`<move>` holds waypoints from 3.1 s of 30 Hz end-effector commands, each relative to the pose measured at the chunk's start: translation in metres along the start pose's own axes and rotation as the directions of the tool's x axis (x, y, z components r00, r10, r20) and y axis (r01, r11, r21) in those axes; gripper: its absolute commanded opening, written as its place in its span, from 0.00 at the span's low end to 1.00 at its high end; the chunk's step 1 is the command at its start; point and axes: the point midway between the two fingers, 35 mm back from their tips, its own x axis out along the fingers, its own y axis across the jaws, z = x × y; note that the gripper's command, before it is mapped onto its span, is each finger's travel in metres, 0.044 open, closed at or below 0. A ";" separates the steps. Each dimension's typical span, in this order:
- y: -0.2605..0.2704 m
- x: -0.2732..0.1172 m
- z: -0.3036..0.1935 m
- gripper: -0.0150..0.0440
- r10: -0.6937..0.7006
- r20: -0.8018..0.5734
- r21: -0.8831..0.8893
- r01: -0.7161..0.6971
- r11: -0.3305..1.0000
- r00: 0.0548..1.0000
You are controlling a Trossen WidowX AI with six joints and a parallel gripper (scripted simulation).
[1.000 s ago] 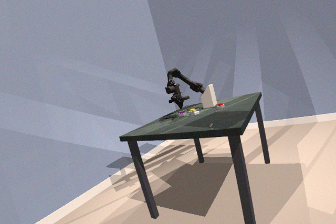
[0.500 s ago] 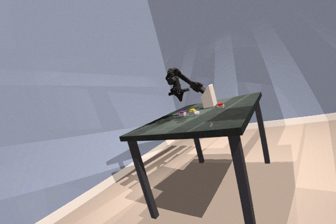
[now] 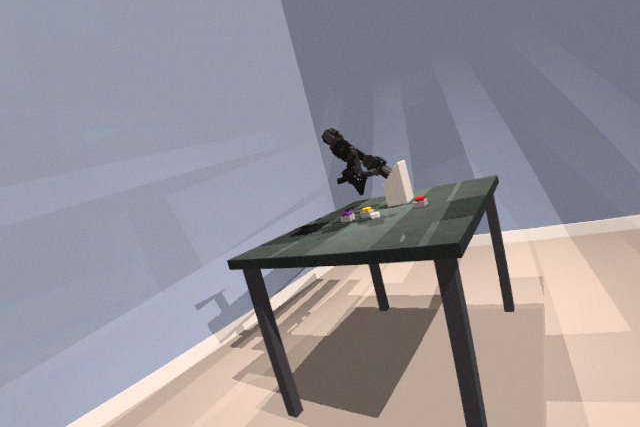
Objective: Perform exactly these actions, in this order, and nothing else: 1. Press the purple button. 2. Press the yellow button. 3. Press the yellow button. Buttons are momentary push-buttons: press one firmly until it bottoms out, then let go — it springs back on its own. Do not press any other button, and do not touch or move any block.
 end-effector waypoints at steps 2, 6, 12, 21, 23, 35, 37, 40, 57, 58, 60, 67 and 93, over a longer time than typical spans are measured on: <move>-0.001 0.038 -0.009 0.29 -0.017 -0.021 -0.011 0.017 1.000 1.000; -0.001 0.038 -0.009 0.29 -0.017 -0.021 -0.011 0.017 1.000 1.000; -0.001 0.045 -0.009 0.29 -0.017 -0.021 -0.011 0.016 1.000 1.000; -0.002 0.060 -0.009 0.29 -0.017 -0.021 -0.011 0.017 1.000 1.000; -0.002 0.063 -0.010 0.29 -0.017 -0.021 -0.012 0.017 1.000 1.000; -0.002 0.070 -0.010 0.29 -0.018 -0.021 -0.012 0.018 1.000 1.000; -0.002 0.070 -0.010 0.29 -0.018 -0.021 -0.012 0.018 1.000 1.000; -0.002 0.070 -0.010 0.29 -0.018 -0.021 -0.012 0.018 1.000 1.000; -0.001 0.038 -0.009 0.29 -0.017 -0.021 -0.011 0.017 1.000 1.000; -0.001 0.038 -0.009 0.29 -0.017 -0.021 -0.011 0.017 1.000 1.000; -0.001 0.038 -0.009 0.29 -0.017 -0.021 -0.011 0.017 1.000 1.000; -0.001 0.045 -0.009 0.29 -0.017 -0.021 -0.011 0.016 1.000 1.000; -0.002 0.070 -0.010 0.29 -0.018 -0.021 -0.012 0.018 1.000 1.000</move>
